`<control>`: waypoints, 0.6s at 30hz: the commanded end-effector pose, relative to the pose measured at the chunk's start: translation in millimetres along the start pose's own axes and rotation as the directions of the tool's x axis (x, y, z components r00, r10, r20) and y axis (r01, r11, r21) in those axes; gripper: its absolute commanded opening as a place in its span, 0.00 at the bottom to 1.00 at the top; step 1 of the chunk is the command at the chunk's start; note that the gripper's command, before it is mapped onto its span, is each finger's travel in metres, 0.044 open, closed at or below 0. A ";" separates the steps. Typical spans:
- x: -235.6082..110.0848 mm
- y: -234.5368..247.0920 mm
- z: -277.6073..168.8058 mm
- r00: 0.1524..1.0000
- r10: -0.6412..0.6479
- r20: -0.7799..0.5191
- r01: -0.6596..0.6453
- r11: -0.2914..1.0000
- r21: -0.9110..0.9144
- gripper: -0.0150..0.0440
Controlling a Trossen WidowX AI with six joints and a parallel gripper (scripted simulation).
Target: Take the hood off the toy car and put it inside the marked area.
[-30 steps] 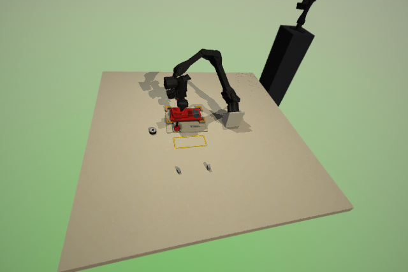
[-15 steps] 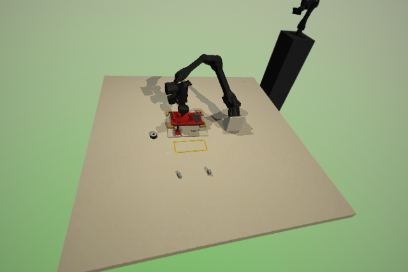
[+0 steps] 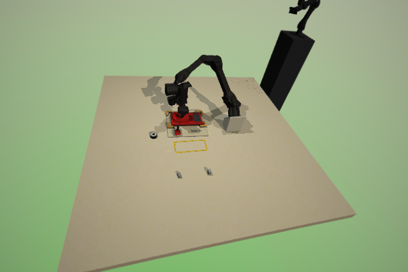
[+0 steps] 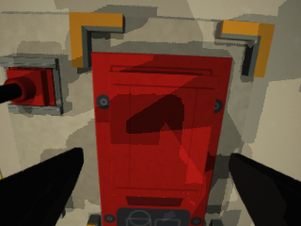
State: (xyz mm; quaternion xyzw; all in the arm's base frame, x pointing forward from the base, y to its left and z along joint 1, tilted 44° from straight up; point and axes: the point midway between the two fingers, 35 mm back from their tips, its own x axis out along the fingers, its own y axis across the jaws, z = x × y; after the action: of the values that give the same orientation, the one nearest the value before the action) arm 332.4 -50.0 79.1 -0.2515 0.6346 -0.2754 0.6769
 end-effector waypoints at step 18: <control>12.8 -2.1 -0.3 1.000 -0.008 0.001 0.008 1.000 -0.002 1.00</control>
State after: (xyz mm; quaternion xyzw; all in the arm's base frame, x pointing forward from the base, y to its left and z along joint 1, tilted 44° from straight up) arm 332.6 -58.1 72.2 -0.2517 0.6340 -0.2759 0.6772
